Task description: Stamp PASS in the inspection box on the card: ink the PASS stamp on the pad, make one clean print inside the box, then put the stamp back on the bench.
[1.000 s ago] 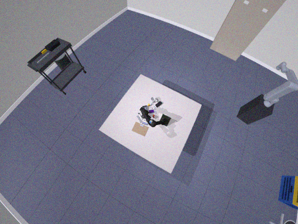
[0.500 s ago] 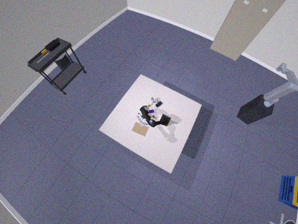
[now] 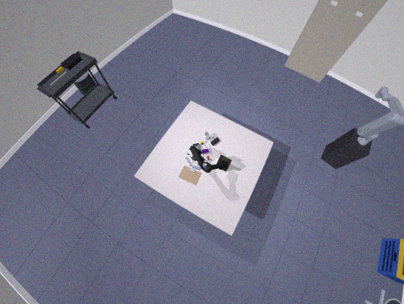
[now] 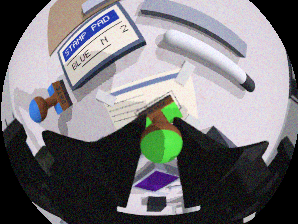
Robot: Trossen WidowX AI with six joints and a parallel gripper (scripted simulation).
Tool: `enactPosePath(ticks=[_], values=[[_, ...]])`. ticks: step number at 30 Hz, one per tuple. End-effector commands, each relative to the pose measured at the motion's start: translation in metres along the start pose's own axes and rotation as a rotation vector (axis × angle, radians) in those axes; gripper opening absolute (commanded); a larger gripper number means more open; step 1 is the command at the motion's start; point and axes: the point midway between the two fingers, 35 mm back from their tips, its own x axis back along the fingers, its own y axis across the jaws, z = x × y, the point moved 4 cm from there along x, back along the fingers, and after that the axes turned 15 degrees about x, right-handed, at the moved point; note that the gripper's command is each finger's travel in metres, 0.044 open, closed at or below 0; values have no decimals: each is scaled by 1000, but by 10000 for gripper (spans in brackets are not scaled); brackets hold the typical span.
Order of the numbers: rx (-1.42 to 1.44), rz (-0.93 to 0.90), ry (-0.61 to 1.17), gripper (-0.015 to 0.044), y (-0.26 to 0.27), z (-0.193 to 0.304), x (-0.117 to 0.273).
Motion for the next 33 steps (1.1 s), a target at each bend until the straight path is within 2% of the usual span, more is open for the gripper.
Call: enactPosePath(ticks=[1, 33], values=[[1, -1, -4, 0, 0, -1, -2], [1, -1, -4, 0, -1, -1, 1]])
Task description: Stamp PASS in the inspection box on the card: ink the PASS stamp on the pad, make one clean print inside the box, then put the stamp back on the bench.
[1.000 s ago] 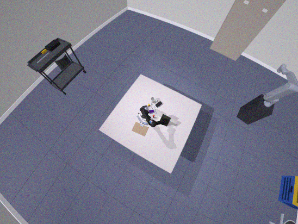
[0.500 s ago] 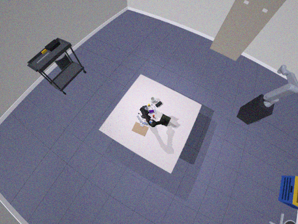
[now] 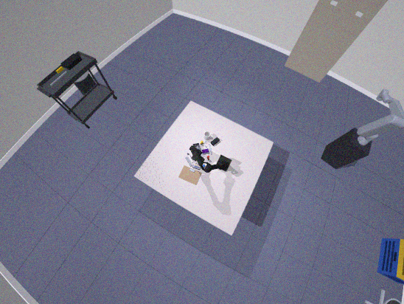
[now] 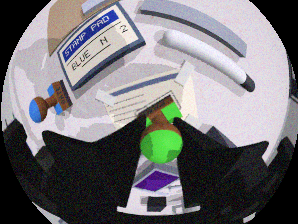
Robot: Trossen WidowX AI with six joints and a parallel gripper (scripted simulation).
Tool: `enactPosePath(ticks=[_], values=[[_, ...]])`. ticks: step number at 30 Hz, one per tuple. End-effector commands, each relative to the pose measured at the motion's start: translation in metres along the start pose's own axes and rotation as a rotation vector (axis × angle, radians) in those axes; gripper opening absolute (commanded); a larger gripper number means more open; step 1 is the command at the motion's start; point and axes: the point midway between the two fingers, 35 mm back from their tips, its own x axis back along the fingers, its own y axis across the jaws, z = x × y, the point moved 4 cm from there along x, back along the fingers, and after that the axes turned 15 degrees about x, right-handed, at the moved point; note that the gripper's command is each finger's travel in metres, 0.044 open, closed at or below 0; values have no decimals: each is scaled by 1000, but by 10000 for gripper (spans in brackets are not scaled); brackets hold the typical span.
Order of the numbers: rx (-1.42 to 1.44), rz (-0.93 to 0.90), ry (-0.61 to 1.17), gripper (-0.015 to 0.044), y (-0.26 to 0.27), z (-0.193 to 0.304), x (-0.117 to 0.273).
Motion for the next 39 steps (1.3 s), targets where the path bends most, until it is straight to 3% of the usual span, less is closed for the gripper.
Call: enactPosePath(ticks=[1, 39], values=[[1, -1, -3, 0, 0, 0, 1], [1, -1, 0, 0, -2, 0, 41]])
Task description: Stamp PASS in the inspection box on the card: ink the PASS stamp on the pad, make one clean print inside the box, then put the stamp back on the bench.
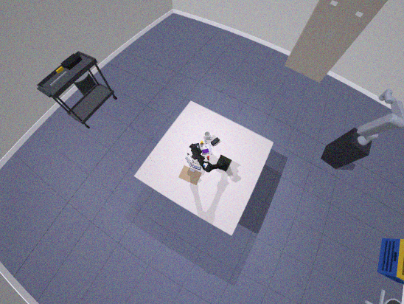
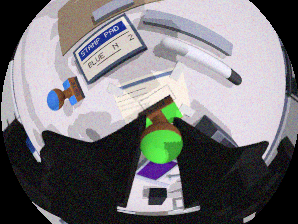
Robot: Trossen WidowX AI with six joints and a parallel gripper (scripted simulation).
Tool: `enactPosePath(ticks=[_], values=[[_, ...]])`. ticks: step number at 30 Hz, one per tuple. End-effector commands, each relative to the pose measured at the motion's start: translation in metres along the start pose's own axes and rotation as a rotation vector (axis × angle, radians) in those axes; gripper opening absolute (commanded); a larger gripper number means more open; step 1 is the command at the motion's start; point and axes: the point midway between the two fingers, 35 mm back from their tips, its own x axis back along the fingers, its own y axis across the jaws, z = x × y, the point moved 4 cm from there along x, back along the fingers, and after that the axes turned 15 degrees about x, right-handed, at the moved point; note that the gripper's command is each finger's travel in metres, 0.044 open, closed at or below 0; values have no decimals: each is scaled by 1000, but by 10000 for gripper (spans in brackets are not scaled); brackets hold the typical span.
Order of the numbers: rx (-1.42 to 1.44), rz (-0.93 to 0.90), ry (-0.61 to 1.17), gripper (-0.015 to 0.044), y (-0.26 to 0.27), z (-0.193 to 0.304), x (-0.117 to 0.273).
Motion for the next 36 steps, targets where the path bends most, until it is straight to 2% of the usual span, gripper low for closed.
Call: enactPosePath(ticks=[1, 20, 36], values=[[8, 7, 5, 0, -1, -1, 9], [8, 7, 5, 0, 1, 0, 36], [-1, 17, 50, 0, 22, 107, 46]])
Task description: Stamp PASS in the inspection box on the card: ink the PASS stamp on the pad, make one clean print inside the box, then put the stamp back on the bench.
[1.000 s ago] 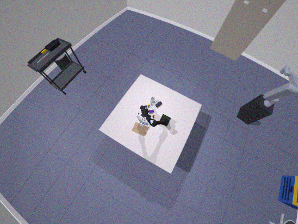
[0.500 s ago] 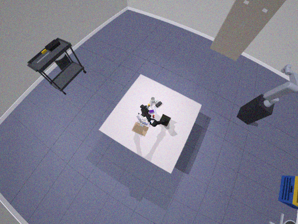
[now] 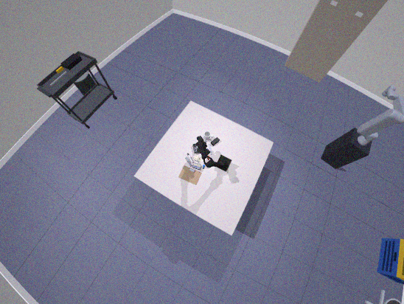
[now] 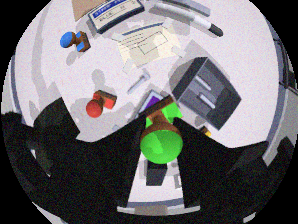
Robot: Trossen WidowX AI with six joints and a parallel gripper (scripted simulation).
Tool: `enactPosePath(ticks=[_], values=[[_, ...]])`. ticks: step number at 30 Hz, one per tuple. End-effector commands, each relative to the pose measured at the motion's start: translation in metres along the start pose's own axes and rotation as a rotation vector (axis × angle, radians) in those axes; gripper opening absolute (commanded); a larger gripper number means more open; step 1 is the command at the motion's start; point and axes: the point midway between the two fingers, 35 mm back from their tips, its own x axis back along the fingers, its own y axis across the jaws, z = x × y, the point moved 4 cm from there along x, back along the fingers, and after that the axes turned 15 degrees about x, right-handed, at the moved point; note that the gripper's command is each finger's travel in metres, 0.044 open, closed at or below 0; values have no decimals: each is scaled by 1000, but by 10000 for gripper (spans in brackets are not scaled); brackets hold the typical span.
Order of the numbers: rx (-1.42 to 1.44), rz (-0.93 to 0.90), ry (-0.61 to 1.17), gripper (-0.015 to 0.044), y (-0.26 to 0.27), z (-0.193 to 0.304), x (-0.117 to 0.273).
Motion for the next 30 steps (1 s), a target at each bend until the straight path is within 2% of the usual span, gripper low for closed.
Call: enactPosePath(ticks=[1, 19, 30], values=[[0, -4, 8, 0, 11, 30, 0], [7, -16, -17, 0, 77, 125, -7], [9, -17, -22, 0, 83, 132, -14]])
